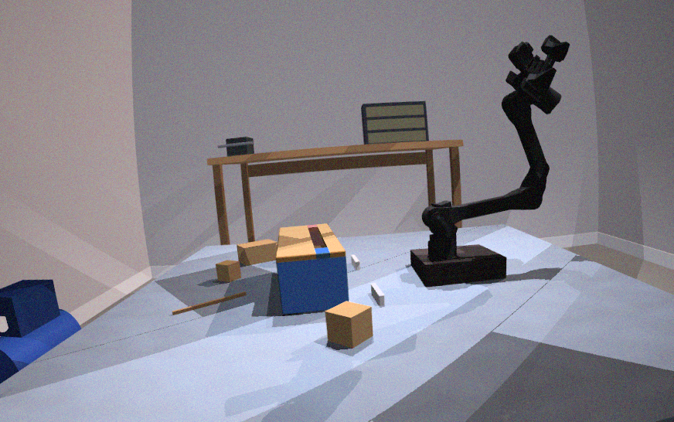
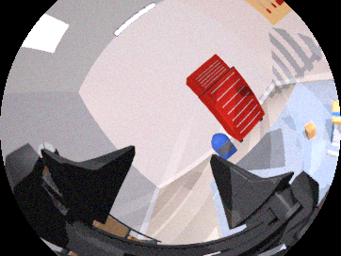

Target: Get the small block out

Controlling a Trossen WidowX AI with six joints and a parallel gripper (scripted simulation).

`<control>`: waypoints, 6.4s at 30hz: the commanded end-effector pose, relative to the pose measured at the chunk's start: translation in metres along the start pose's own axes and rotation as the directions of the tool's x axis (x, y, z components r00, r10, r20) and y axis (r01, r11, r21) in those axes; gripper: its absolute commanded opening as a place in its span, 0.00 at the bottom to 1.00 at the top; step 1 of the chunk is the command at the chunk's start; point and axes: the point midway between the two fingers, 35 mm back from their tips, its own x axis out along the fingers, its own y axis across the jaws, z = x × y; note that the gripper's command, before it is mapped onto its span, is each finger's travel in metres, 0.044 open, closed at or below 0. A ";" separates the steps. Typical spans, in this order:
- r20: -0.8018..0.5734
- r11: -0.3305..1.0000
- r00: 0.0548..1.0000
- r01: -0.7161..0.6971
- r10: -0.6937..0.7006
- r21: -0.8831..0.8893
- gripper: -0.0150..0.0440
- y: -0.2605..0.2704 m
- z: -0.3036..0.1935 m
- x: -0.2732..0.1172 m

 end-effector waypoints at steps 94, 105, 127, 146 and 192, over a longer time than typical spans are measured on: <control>-0.488 0.593 -0.466 -0.103 -0.738 -0.799 0.93 -0.569 0.228 -0.180; -0.488 0.593 -0.466 -0.103 -0.738 -0.799 0.93 -0.583 0.218 -0.181; -0.488 0.593 -0.466 -0.103 -0.738 -0.798 0.93 -0.610 0.194 -0.185; -0.488 0.591 -0.462 -0.104 -0.741 -0.800 0.93 -0.614 0.193 -0.204; -0.484 0.591 -0.471 -0.104 -0.738 -0.800 0.93 -0.607 0.213 -0.313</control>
